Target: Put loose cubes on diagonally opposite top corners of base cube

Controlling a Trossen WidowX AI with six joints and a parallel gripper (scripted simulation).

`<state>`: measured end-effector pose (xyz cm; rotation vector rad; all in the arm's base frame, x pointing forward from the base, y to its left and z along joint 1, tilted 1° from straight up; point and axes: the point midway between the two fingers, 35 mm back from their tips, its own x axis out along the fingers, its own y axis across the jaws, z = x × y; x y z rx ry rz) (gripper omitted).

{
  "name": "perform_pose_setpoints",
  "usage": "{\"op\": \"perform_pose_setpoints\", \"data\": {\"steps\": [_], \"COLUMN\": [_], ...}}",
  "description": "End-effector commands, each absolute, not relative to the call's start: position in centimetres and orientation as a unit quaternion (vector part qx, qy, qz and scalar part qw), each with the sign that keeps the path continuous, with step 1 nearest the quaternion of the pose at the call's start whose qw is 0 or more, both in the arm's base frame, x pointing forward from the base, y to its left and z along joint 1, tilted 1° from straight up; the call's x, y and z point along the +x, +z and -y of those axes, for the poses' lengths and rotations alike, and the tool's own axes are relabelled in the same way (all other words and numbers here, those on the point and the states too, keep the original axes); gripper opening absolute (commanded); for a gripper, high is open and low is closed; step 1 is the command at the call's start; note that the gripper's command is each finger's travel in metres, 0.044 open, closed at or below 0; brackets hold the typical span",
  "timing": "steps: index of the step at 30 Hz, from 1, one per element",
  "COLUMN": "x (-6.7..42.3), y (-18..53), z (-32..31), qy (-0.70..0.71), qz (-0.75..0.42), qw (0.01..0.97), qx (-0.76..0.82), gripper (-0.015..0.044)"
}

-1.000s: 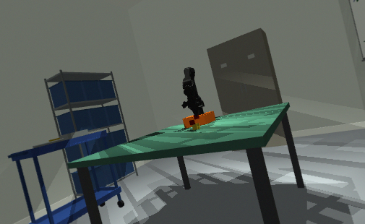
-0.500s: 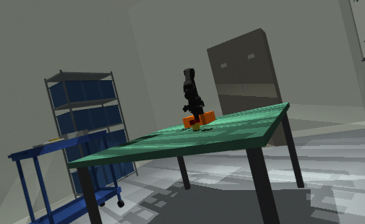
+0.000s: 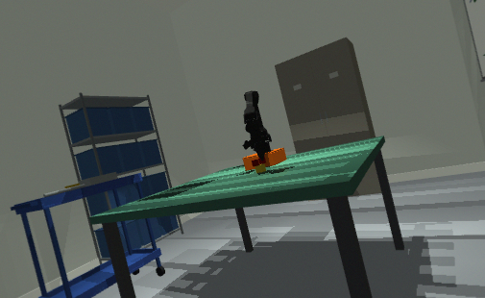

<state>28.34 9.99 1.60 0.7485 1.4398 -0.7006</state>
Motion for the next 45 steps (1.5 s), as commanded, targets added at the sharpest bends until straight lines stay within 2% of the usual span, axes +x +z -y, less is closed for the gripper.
{"op": "perform_pose_setpoints", "data": {"steps": [1, 6, 10, 45], "x": [28.4, 28.4, 28.4, 28.3], "y": [1.6, 1.6, 1.6, 6.0], "z": [-10.0, -10.0, -10.0, -9.9], "qy": [-0.305, -0.305, -0.305, -0.306], "qz": [-0.63, -0.63, -0.63, -0.63], "qw": [0.636, 0.636, 0.636, 0.634], "qx": [0.326, 0.326, 0.326, 0.327], "gripper": [0.0105, 0.0105, 0.0205, 0.0205]}}
